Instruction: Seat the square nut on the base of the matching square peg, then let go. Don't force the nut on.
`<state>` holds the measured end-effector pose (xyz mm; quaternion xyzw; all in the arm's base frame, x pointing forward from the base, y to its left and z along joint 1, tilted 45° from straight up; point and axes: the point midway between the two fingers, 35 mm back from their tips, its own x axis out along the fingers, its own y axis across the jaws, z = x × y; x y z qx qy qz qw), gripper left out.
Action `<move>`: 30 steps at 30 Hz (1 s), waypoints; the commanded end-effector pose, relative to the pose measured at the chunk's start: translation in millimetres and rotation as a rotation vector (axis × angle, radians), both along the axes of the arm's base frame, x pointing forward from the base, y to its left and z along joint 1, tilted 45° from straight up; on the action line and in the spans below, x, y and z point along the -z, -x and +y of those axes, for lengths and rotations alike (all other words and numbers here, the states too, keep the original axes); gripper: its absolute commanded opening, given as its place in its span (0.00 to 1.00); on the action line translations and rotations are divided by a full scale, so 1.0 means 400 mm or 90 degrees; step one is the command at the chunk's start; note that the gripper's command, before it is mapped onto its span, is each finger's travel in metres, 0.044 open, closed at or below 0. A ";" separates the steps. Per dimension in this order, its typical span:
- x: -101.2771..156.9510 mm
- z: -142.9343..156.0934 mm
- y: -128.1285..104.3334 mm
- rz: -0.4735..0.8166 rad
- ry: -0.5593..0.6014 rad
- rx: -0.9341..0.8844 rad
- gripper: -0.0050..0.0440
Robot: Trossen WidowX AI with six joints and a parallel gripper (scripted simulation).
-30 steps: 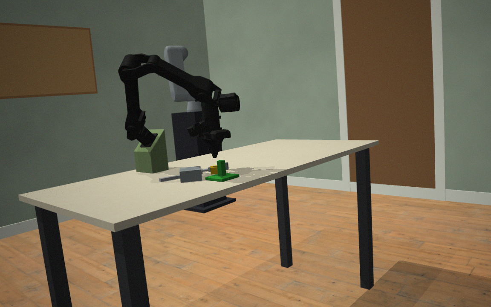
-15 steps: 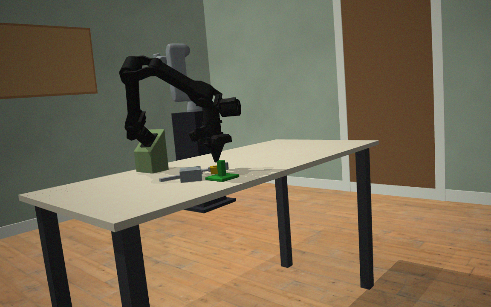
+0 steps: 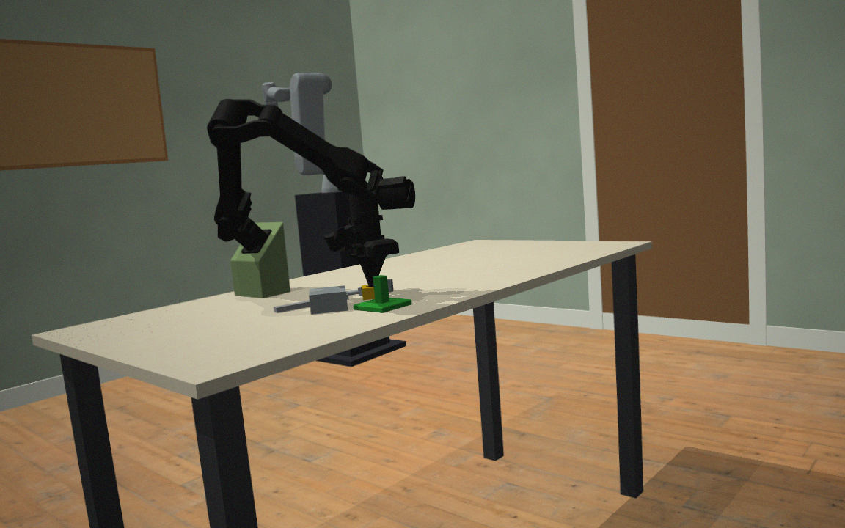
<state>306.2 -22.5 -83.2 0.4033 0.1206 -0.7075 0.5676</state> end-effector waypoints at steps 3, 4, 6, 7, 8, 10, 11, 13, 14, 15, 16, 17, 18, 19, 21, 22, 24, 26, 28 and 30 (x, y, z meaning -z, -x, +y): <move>-0.006 0.001 -0.006 -0.006 -0.001 -0.002 0.00; -0.005 0.001 -0.006 -0.006 -0.001 -0.002 0.00; -0.001 -0.003 -0.006 -0.006 -0.001 -0.002 0.00; 0.001 -0.006 -0.006 -0.006 -0.001 -0.002 0.00; 0.004 -0.009 -0.005 -0.006 -0.001 -0.002 0.00; 0.007 -0.011 -0.005 -0.006 0.000 -0.002 0.00; 0.007 -0.011 -0.005 -0.006 0.000 -0.002 0.00; 0.008 -0.013 -0.005 -0.006 0.000 -0.002 0.00; 0.007 -0.013 -0.008 -0.006 0.000 -0.002 0.00; 0.004 -0.012 -0.013 -0.006 0.000 -0.002 0.00; 0.002 -0.012 -0.018 -0.006 0.000 -0.002 0.00; -0.001 -0.012 -0.023 -0.006 0.000 -0.002 0.00; -0.002 -0.012 -0.026 -0.006 0.000 -0.002 0.00; -0.002 -0.012 -0.027 -0.006 0.000 -0.002 0.00; -0.003 -0.013 -0.029 -0.006 0.000 -0.002 0.00; -0.003 -0.013 -0.029 -0.006 0.000 -0.002 0.00; -0.004 -0.014 -0.031 -0.006 0.000 -0.002 0.00; -0.005 -0.015 -0.033 -0.006 0.000 -0.002 0.00; -0.005 -0.015 -0.033 -0.006 0.000 -0.002 0.00; -0.005 -0.015 -0.035 -0.006 0.000 -0.002 0.00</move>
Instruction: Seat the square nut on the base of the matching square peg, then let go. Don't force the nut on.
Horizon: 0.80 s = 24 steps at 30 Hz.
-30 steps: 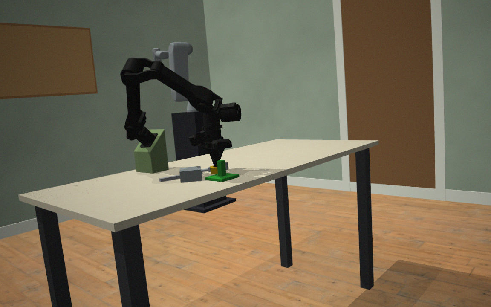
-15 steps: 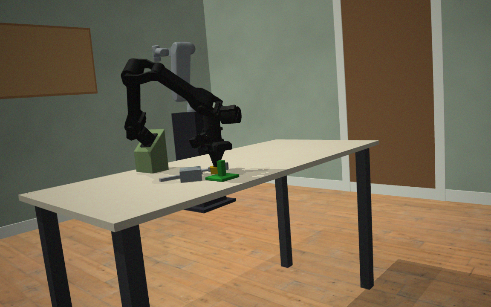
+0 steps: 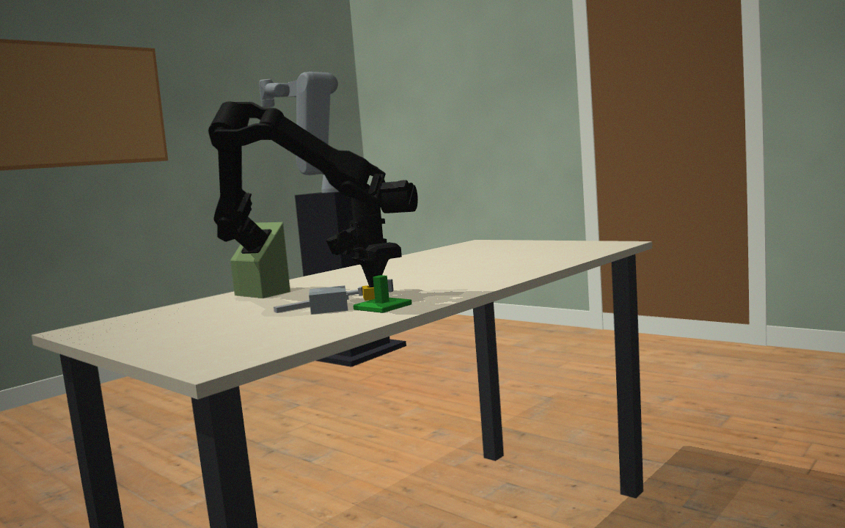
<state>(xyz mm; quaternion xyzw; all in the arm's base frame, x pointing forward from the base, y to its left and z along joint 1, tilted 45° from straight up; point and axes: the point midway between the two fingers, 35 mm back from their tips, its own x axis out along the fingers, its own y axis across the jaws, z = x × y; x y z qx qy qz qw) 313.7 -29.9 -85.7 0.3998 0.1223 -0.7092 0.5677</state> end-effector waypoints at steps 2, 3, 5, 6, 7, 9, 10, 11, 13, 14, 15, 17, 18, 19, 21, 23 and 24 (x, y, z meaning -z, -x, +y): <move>-0.012 0.002 -0.018 -0.011 -0.002 -0.002 0.00; -0.012 0.002 -0.019 -0.011 -0.002 -0.002 0.00; -0.013 0.001 -0.021 -0.011 -0.002 -0.002 0.00; -0.013 0.001 -0.022 -0.011 -0.002 -0.002 0.00; -0.013 0.001 -0.022 -0.011 -0.002 -0.002 0.00; -0.014 0.000 -0.024 -0.011 -0.002 -0.002 0.00; -0.014 0.000 -0.025 -0.011 -0.002 -0.002 0.00; -0.015 -0.001 -0.026 -0.011 -0.002 -0.002 0.00; -0.015 -0.001 -0.028 -0.011 -0.002 -0.002 0.00; -0.015 -0.001 -0.028 -0.011 -0.002 -0.002 0.00; -0.015 -0.001 -0.028 -0.011 -0.002 -0.002 0.00; -0.016 -0.002 -0.030 -0.011 -0.002 -0.002 0.00; -0.016 -0.002 -0.031 -0.011 -0.002 -0.002 0.00; -0.017 -0.003 -0.032 -0.011 -0.002 -0.002 0.00; -0.017 -0.003 -0.033 -0.011 -0.002 -0.002 0.00; -0.018 -0.004 -0.035 -0.011 -0.002 -0.002 0.00; -0.018 -0.004 -0.036 -0.011 -0.002 -0.002 0.00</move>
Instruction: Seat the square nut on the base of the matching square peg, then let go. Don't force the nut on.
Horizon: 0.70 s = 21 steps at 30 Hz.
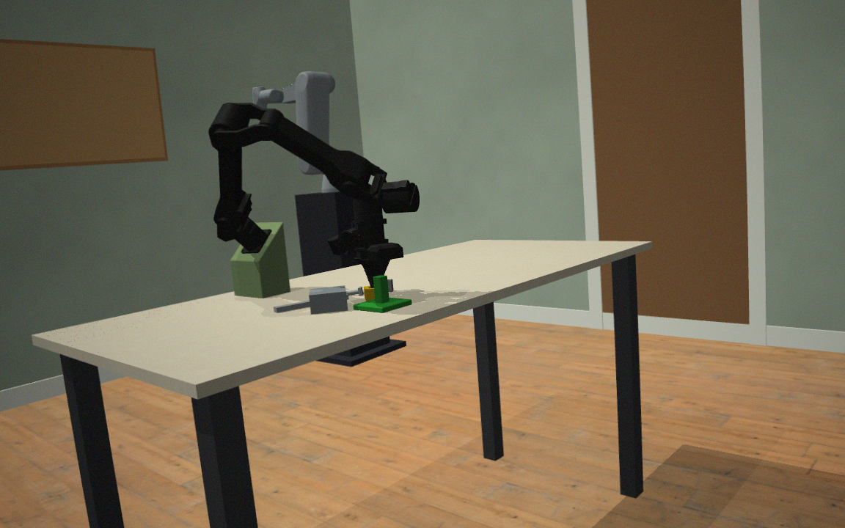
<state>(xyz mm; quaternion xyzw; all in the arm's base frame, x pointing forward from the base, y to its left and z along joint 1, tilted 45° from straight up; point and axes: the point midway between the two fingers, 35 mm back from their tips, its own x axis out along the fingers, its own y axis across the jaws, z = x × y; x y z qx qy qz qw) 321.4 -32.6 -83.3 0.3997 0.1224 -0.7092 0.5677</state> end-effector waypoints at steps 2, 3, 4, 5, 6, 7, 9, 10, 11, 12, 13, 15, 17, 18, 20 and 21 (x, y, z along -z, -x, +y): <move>-0.013 0.002 -0.019 -0.012 -0.002 -0.002 0.00; -0.013 0.002 -0.019 -0.012 -0.002 -0.002 0.00; -0.013 0.001 -0.020 -0.012 -0.002 -0.002 0.00; -0.014 0.001 -0.021 -0.012 -0.002 -0.002 0.00; -0.014 0.001 -0.022 -0.012 -0.002 -0.002 0.00; -0.014 0.001 -0.022 -0.012 -0.002 -0.002 0.00; -0.014 0.000 -0.023 -0.012 -0.002 -0.002 0.00; -0.015 0.000 -0.024 -0.012 -0.002 -0.002 0.00; -0.015 0.000 -0.025 -0.012 -0.002 -0.002 0.00; -0.015 -0.001 -0.026 -0.012 -0.002 -0.002 0.00; -0.015 -0.001 -0.027 -0.012 -0.002 -0.002 0.00; -0.019 0.003 -0.027 -0.012 -0.002 -0.002 0.00; -0.046 0.033 -0.026 -0.012 -0.003 -0.002 0.00; -0.069 0.057 -0.026 -0.012 -0.003 -0.002 0.00; -0.099 0.086 -0.025 -0.012 -0.003 -0.002 0.00; -0.103 0.089 -0.024 -0.012 -0.003 -0.002 0.00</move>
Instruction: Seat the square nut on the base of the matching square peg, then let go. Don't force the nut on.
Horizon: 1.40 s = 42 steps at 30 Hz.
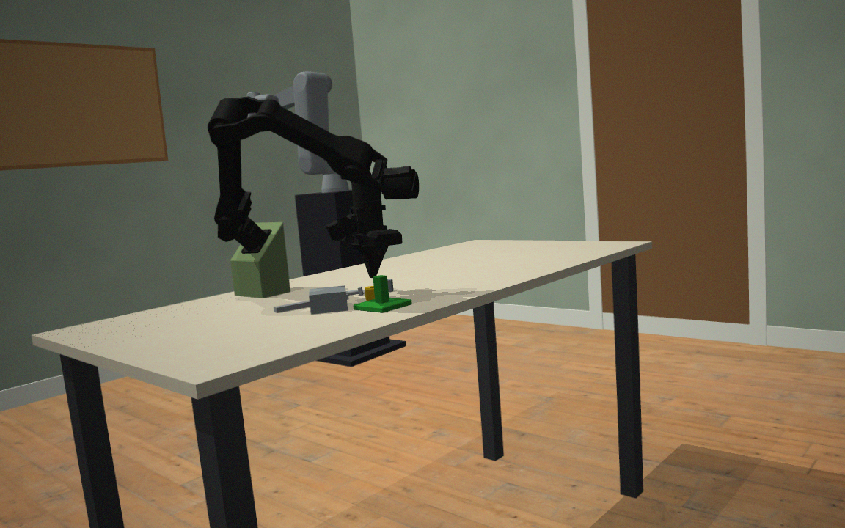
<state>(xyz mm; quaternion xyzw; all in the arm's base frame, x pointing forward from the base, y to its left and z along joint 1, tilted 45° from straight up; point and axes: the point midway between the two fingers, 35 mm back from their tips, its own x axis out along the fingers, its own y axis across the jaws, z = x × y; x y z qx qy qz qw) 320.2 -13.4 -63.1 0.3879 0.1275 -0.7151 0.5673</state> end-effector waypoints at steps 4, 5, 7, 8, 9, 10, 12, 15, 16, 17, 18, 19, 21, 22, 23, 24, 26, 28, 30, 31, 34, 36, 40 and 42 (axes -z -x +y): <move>-0.052 0.041 -0.027 -0.029 -0.007 -0.002 0.00; -0.052 0.041 -0.027 -0.029 -0.007 -0.002 0.00; -0.052 0.041 -0.027 -0.029 -0.007 -0.002 0.00; -0.052 0.041 -0.027 -0.029 -0.007 -0.002 0.00; -0.052 0.041 -0.027 -0.029 -0.007 -0.002 0.00; -0.052 0.041 -0.027 -0.029 -0.007 -0.002 0.00; -0.052 0.041 -0.027 -0.029 -0.007 -0.002 0.00; -0.052 0.041 -0.027 -0.029 -0.007 -0.002 0.00; -0.052 0.041 -0.027 -0.029 -0.007 -0.002 0.00; -0.052 0.041 -0.027 -0.029 -0.007 -0.002 0.00; -0.052 0.041 -0.027 -0.029 -0.007 -0.002 0.00; -0.052 0.041 -0.027 -0.029 -0.007 -0.002 0.00; -0.052 0.041 -0.027 -0.029 -0.007 -0.002 0.00; -0.052 0.041 -0.027 -0.029 -0.007 -0.002 0.00; -0.052 0.041 -0.027 -0.029 -0.007 -0.002 0.00; -0.052 0.041 -0.027 -0.029 -0.007 -0.002 0.00; -0.052 0.041 -0.027 -0.029 -0.007 -0.002 0.00; -0.052 0.041 -0.027 -0.029 -0.007 -0.002 0.00; -0.052 0.041 -0.027 -0.029 -0.007 -0.002 0.00; -0.052 0.041 -0.027 -0.029 -0.007 -0.002 0.00; -0.052 0.041 -0.027 -0.029 -0.007 -0.002 0.00; -0.052 0.041 -0.027 -0.029 -0.007 -0.002 0.00; -0.052 0.041 -0.027 -0.029 -0.007 -0.002 0.00; -0.052 0.041 -0.027 -0.025 -0.008 -0.006 0.15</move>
